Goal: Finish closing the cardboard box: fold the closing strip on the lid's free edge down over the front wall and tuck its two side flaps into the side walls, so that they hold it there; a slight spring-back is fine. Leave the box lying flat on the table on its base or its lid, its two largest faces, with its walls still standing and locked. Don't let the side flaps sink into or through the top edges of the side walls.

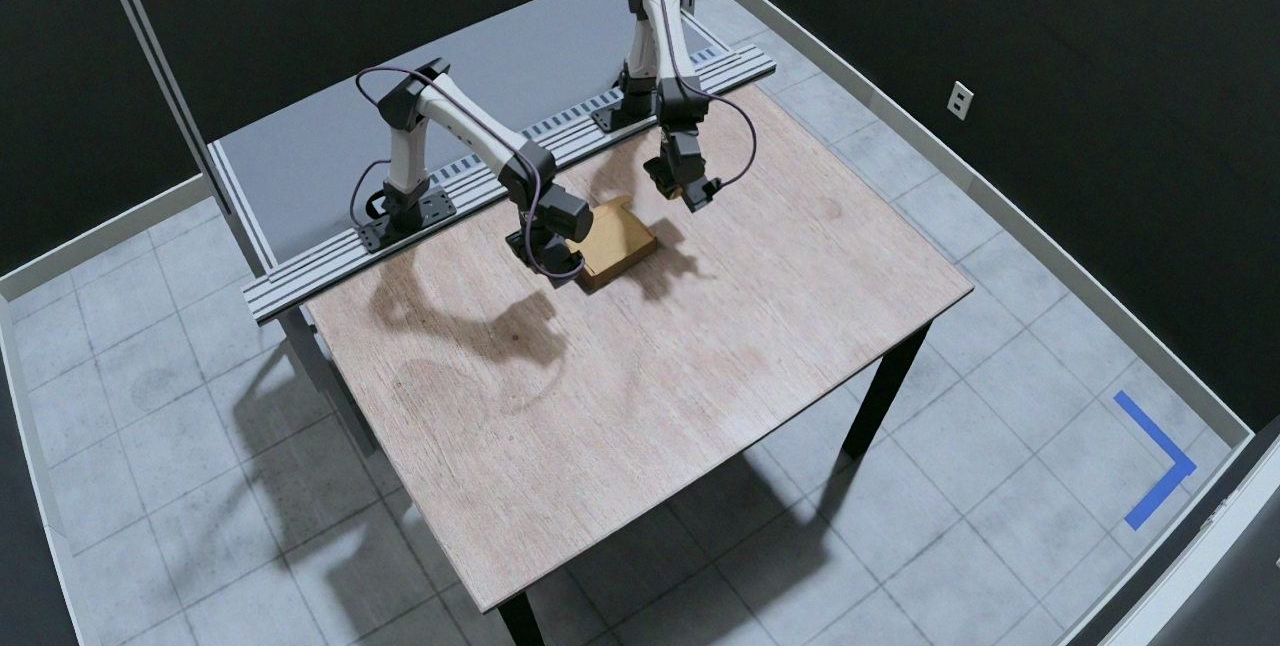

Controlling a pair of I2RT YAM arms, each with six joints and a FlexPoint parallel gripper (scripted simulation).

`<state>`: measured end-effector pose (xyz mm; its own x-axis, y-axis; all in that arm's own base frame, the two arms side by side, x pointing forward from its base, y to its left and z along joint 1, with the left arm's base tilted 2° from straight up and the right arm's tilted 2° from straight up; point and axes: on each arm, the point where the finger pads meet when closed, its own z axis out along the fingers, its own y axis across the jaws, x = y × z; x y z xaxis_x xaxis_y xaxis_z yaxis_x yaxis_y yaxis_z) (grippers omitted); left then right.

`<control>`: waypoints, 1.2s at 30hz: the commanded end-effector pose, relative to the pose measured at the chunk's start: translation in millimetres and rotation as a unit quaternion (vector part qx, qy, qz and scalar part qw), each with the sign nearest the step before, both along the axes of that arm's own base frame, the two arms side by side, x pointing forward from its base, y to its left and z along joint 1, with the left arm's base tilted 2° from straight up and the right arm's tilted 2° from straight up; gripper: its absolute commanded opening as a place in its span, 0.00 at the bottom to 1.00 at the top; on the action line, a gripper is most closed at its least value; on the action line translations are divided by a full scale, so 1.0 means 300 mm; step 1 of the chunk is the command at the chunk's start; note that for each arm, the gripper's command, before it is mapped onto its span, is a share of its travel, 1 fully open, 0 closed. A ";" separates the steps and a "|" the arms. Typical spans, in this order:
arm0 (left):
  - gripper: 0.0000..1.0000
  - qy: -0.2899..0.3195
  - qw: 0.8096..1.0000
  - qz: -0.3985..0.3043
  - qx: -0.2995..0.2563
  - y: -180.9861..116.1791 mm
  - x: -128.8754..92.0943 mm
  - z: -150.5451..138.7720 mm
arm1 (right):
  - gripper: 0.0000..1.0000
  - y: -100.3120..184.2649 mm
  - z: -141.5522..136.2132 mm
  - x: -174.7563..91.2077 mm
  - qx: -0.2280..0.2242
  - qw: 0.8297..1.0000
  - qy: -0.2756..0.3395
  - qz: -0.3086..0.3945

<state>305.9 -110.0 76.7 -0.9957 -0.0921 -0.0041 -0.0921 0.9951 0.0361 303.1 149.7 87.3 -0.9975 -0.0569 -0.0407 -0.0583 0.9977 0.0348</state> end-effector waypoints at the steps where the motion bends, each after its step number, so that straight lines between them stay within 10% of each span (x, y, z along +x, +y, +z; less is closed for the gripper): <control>1: 0.00 -0.017 1.000 0.011 -0.008 -0.016 -0.012 0.030 | 0.00 -0.018 0.000 0.014 -0.007 1.000 0.016 0.011; 36: 0.00 0.002 1.000 0.010 0.000 0.002 -0.010 -0.189 | 0.00 -0.013 0.010 0.006 -0.004 1.000 0.007 0.011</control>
<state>299.3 -108.2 30.7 -0.9931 -0.1171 0.0038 -0.1169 0.9923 0.0406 303.8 147.1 86.3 -0.9965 -0.0807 -0.0203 -0.0812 0.9964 0.0257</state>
